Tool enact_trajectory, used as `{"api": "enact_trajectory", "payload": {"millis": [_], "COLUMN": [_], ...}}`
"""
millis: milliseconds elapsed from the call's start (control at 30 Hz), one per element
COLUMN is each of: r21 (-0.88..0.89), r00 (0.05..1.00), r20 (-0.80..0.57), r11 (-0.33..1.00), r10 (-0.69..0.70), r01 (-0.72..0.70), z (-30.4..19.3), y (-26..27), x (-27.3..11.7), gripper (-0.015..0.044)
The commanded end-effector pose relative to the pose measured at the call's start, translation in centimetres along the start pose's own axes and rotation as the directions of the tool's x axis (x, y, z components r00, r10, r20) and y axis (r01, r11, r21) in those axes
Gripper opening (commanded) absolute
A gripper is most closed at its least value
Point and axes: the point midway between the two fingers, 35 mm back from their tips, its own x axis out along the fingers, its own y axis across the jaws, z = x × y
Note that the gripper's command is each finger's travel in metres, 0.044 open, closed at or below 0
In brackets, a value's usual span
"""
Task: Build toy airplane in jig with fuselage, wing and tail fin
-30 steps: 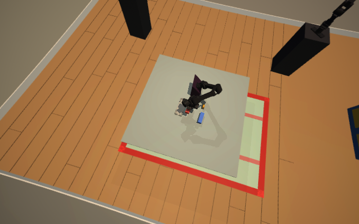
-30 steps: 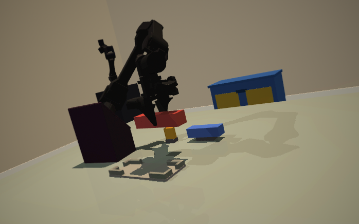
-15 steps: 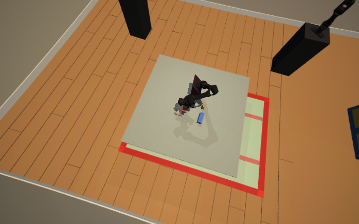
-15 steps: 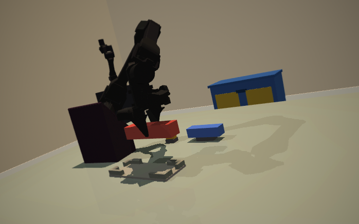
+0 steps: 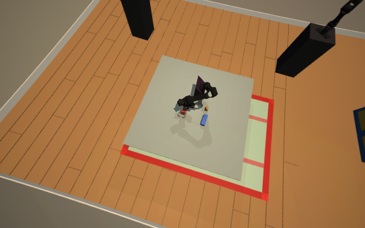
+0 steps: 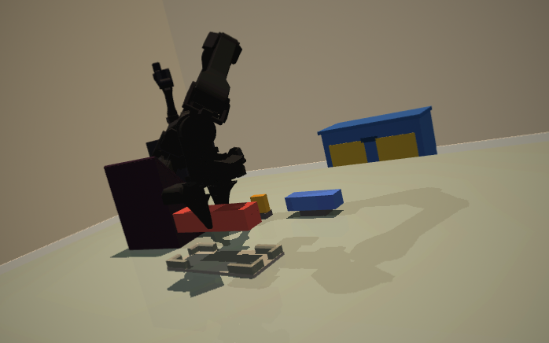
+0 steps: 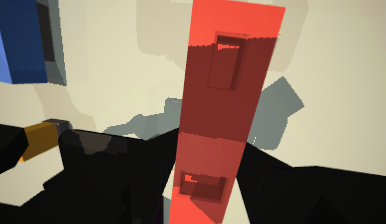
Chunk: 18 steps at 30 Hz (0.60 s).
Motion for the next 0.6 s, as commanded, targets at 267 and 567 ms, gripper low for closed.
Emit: {"api": "enact_trajectory", "payload": {"millis": [267, 567], "r21": [-0.018, -0.018], "r00": [1.000, 1.000], "r20": [-0.001, -0.001], "r11": [1.000, 1.000], "r10": [-0.002, -0.002], "r01": [0.002, 0.002], "z": [-0.43, -0.44], "y": [-1.17, -1.17], "x": [0.62, 0.63], "gripper": [0.0184, 0.0195]}}
